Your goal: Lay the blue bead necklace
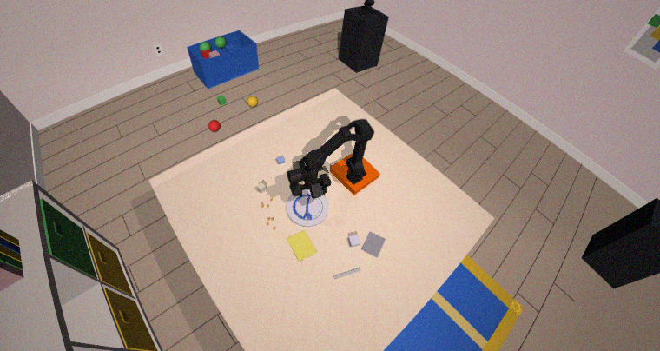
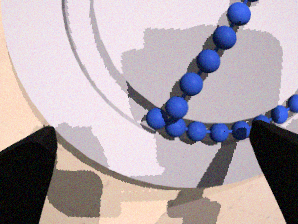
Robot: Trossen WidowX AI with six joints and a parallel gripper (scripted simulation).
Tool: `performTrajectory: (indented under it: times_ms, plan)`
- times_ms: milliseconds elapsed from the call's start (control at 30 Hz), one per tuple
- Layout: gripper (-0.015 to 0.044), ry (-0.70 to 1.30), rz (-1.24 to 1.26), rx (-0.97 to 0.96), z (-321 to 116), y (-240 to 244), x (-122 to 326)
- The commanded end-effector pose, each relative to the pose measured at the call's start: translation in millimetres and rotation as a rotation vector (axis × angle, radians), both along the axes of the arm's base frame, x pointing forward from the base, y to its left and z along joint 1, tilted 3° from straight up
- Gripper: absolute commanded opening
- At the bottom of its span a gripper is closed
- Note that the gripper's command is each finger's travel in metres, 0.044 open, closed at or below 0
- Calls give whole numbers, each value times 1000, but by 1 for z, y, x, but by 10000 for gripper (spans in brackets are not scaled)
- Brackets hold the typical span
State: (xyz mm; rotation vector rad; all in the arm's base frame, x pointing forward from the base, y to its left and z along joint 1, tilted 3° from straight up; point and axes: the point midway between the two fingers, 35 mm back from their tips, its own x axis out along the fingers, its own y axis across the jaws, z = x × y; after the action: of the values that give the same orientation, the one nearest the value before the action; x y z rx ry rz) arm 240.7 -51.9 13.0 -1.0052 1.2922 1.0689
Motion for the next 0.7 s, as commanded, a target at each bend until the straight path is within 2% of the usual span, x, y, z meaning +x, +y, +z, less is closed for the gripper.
performTrajectory:
  times_ms: [0,300,400,567,667]
  plan:
    - [440,-2,6,3,1,0,0]
    - [440,-2,6,3,1,0,0]
    - [361,2,-105,2,7,3,4]
    - [230,17,-488,-1,30,14,17]
    - [151,19,-538,-1,33,16,19]
